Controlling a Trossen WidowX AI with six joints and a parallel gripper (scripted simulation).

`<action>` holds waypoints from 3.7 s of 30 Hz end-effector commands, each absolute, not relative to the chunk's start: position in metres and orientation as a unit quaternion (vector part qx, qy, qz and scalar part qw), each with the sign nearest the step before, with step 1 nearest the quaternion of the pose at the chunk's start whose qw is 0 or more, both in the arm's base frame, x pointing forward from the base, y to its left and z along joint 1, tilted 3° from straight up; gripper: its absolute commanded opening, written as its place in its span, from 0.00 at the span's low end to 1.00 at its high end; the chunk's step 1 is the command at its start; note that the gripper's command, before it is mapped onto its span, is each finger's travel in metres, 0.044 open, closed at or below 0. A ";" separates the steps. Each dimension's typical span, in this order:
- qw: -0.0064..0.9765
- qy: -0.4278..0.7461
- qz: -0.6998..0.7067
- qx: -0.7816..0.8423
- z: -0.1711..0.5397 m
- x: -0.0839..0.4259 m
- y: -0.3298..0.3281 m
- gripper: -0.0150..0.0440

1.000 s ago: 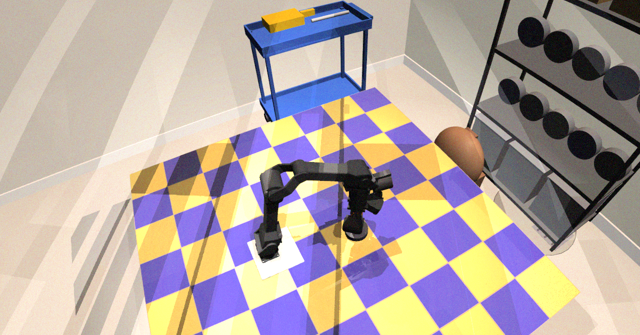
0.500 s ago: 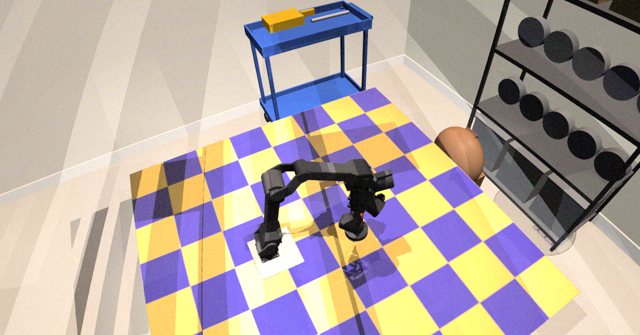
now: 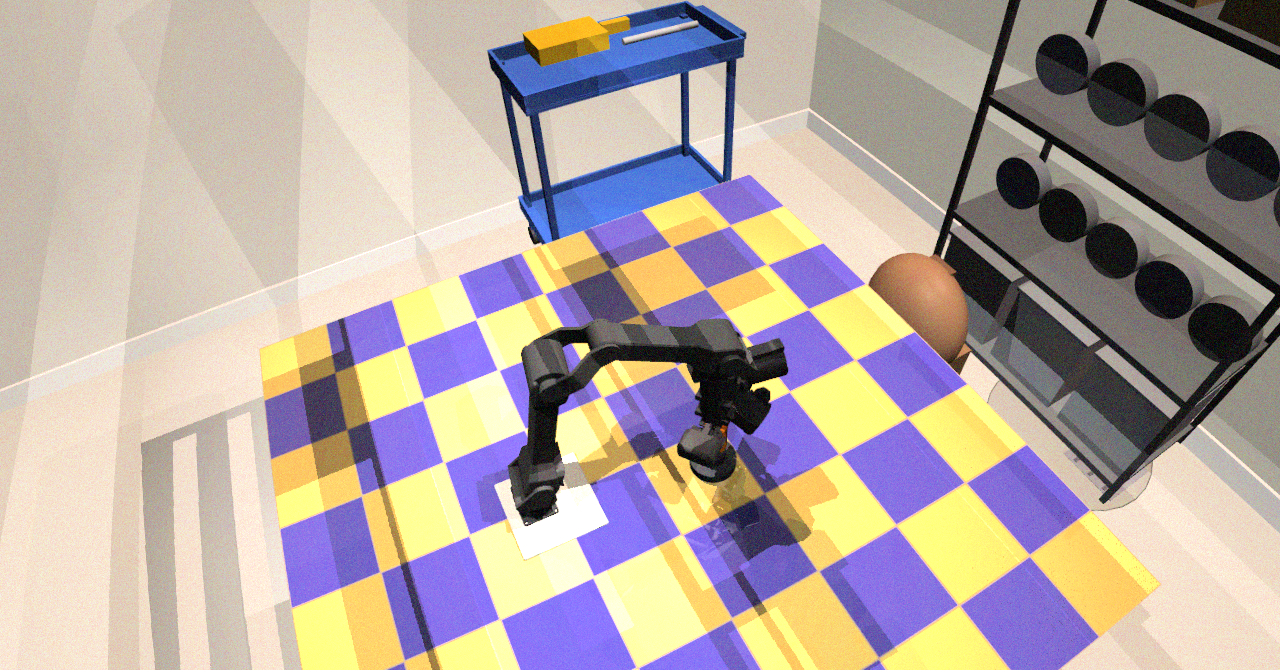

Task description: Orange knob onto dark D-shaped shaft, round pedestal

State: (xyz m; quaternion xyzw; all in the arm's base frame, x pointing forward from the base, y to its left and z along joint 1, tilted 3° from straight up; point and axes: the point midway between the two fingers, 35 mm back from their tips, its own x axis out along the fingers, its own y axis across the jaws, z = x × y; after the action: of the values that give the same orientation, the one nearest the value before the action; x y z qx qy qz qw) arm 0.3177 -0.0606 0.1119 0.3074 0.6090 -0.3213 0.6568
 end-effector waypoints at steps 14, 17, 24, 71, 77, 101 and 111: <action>0.620 0.572 -0.384 0.375 0.117 0.314 -0.059 0.25; 0.620 0.572 -0.384 0.375 0.115 0.315 -0.060 0.25; 0.620 0.572 -0.384 0.375 0.114 0.316 -0.060 0.25; 0.616 0.568 -0.390 0.381 0.101 0.318 -0.062 0.25; 0.616 0.568 -0.390 0.381 0.095 0.317 -0.062 0.25; 0.615 0.569 -0.391 0.382 0.096 0.317 -0.061 0.92; 0.616 0.568 -0.391 0.381 0.104 0.318 -0.061 1.00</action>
State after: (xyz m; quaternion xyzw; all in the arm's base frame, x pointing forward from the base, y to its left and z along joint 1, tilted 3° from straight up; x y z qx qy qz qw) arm 0.3167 -0.0614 0.0967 0.3817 0.5694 -0.3915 0.6139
